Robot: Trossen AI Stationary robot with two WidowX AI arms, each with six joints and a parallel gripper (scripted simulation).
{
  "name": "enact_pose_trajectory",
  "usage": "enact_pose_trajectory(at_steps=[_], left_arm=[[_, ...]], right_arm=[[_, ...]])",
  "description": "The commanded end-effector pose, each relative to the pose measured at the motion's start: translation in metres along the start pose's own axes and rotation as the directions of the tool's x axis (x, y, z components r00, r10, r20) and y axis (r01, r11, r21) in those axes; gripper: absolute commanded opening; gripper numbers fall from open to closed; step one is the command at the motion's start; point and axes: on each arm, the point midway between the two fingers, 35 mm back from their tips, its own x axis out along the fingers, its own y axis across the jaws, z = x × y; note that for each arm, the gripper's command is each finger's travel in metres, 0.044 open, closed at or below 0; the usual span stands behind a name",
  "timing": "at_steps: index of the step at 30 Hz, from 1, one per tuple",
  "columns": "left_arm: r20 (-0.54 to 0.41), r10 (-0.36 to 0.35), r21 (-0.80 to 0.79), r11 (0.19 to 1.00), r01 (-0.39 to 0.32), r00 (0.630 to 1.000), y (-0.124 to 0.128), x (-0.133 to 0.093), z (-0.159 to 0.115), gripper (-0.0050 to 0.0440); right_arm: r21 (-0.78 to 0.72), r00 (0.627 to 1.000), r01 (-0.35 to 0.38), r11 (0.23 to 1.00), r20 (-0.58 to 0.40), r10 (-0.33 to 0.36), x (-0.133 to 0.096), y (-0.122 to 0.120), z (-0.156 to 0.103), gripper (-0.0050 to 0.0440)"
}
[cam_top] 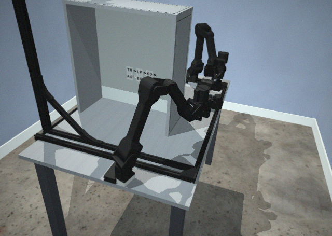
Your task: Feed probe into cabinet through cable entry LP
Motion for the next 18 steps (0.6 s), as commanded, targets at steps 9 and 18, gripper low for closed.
enact_pose_trajectory(at_steps=[9, 18], left_arm=[[-0.004, 0.001, -0.002, 1.000, -0.001, 1.000, 0.0006, 0.0004, -0.0009, 0.0000], [-0.004, 0.001, -0.002, 1.000, -0.001, 1.000, 0.0006, 0.0004, -0.0009, 0.0000]], right_arm=[[0.002, 1.000, 0.002, 1.000, 0.002, -0.002, 0.0004, -0.0010, 0.0005, 0.0440], [-0.003, 1.000, 0.004, 1.000, 0.004, -0.004, 0.0002, -0.0015, 0.0018, 0.0440]])
